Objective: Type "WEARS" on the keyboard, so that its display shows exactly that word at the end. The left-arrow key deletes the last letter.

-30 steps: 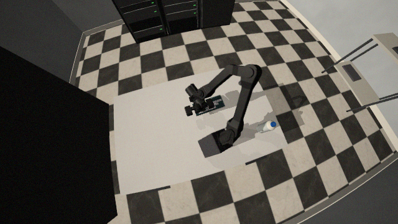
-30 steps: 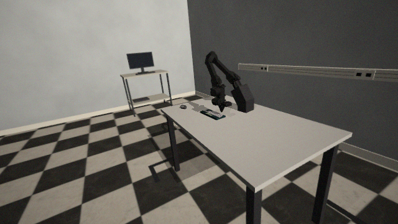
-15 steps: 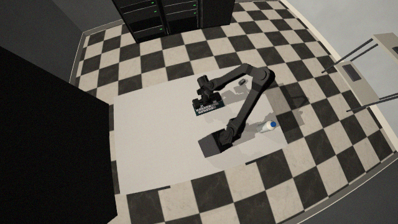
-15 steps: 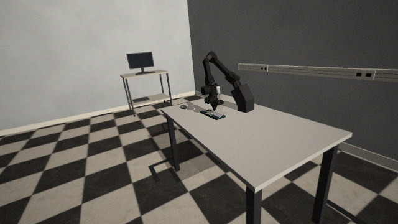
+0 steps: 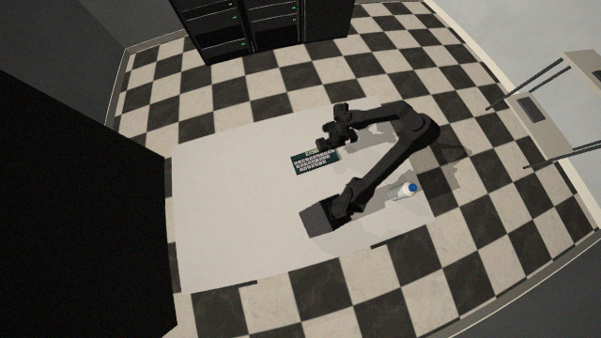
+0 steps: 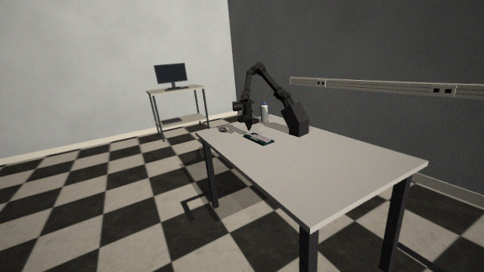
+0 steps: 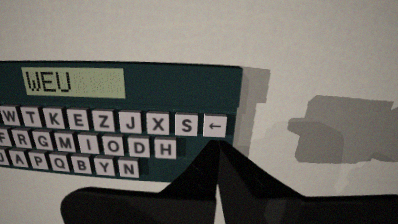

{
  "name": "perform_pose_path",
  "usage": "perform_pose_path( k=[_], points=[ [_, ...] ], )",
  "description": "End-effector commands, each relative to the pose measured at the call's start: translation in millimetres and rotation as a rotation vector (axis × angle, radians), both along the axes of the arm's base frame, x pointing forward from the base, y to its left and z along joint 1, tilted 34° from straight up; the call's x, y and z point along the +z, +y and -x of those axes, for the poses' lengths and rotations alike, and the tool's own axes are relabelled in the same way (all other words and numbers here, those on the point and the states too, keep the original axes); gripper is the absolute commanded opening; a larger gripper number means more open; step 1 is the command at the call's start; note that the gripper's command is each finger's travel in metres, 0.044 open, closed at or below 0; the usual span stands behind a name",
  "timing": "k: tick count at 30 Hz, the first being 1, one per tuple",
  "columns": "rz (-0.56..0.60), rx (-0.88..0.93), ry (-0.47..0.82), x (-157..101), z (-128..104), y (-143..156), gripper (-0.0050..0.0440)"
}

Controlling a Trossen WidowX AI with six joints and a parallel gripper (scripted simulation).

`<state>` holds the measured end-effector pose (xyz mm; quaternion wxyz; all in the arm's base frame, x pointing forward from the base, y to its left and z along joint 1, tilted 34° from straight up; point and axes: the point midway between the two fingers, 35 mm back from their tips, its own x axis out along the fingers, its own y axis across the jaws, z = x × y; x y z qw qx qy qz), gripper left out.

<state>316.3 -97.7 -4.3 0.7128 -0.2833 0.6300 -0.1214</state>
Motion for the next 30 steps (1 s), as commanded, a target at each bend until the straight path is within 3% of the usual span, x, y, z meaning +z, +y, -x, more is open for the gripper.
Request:
perform_pose_path(
  k=[1,30],
  points=[
    [-0.004,0.004,0.005,-8.3,-2.3,-7.5,-0.005],
    [-0.002,0.004,0.004,-25.6,-5.6,-18.6,-0.005]
  ],
)
